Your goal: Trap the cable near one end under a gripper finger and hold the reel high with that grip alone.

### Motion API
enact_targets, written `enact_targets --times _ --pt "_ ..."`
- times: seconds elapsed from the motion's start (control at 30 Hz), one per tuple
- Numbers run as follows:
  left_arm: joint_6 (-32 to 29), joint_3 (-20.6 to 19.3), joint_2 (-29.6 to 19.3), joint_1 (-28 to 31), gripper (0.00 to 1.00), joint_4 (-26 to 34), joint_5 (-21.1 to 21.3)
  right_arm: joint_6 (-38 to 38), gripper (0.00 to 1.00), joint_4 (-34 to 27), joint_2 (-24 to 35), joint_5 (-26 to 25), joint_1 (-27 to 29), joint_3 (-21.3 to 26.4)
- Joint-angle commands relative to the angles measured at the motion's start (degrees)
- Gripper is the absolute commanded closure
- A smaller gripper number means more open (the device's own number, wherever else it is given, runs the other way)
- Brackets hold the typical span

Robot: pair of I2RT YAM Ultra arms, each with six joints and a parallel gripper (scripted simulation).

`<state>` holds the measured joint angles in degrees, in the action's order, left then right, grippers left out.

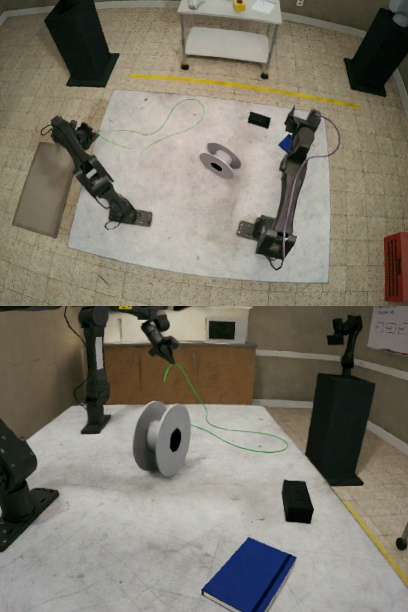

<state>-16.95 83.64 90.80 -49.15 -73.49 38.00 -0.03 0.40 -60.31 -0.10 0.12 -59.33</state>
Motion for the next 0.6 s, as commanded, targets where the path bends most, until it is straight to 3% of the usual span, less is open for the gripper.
enact_targets --times 0.0,0.57 --pt "0.59 -0.55 -0.86 -0.76 1.00 1.54 1.23 0.15 0.25 -0.89 1.73 0.63 -0.70 -2.20" --pt "-2.23 -2.31 -2.70 2.10 1.00 2.99 1.02 0.15 0.25 -0.89 1.73 0.63 -0.70 -2.20"
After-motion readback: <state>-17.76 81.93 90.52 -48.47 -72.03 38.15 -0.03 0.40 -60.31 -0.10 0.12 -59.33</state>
